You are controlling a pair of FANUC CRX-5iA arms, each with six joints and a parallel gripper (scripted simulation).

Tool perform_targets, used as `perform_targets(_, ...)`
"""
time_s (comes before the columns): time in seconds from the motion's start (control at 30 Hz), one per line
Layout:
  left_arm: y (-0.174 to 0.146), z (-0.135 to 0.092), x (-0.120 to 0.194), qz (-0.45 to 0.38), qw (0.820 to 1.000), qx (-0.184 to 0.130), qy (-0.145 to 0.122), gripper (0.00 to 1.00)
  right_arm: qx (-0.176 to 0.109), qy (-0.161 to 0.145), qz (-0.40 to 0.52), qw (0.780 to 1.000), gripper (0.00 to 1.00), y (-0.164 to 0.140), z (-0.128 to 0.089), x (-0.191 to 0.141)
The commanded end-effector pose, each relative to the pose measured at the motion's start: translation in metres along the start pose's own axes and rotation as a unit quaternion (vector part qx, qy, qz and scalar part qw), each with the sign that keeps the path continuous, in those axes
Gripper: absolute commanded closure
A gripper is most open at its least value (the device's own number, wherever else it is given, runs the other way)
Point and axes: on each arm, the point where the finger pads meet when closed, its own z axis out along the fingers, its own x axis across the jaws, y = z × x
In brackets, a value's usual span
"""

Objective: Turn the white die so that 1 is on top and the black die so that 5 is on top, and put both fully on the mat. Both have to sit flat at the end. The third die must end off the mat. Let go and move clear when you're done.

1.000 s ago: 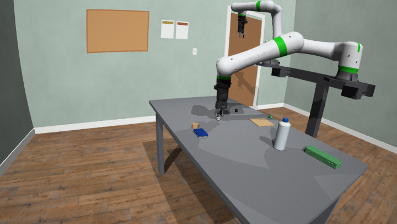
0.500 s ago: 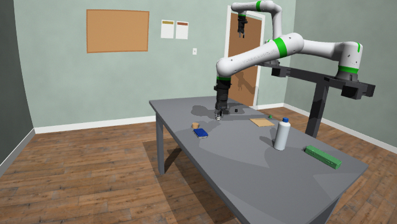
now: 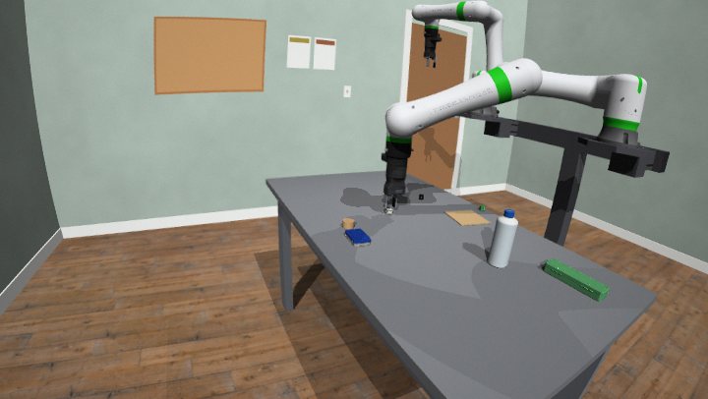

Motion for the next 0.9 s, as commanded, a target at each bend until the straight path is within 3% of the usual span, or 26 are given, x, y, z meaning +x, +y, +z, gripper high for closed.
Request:
perform_targets(0.0,-0.0009,-0.0016,-0.0013,0.000,1.000,0.001,-0.001,0.30,-0.001,0.000,0.000,1.000,0.00,0.0002,-0.0009,-0.0002)
perform_targets(0.87,-0.0014,0.0026,-0.0018,0.000,1.000,0.001,-0.001,0.30,-0.001,0.000,0.000,1.000,0.00,0.0002,-0.0009,-0.0002)
